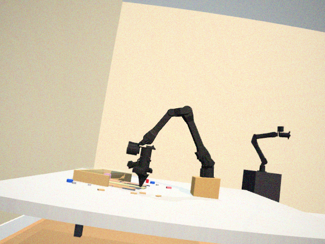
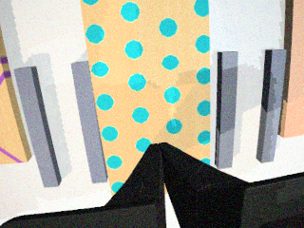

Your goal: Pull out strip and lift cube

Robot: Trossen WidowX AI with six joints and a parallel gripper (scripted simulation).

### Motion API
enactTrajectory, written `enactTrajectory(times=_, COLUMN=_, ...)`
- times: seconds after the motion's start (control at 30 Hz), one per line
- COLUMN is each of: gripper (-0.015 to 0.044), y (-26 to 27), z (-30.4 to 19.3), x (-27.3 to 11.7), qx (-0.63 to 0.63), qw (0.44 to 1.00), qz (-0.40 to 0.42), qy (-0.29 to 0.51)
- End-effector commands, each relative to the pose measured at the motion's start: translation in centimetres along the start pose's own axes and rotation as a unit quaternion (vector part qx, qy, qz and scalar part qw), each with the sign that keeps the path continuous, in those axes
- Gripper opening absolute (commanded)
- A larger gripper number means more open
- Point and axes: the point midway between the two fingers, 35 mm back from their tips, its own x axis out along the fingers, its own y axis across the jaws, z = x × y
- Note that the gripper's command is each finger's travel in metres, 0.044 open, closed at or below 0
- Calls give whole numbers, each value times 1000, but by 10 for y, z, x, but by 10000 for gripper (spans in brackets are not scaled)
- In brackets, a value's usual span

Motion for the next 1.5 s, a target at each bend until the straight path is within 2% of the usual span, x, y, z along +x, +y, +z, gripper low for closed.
enactTrajectory(times=0.0, gripper=0, y=-1, z=-13, x=5, qx=1, qw=1000, qz=-3, qy=13)
enactTrajectory(times=1.47, gripper=0, y=2, z=-79, x=5, qx=1, qw=1000, qz=-2, qy=16)
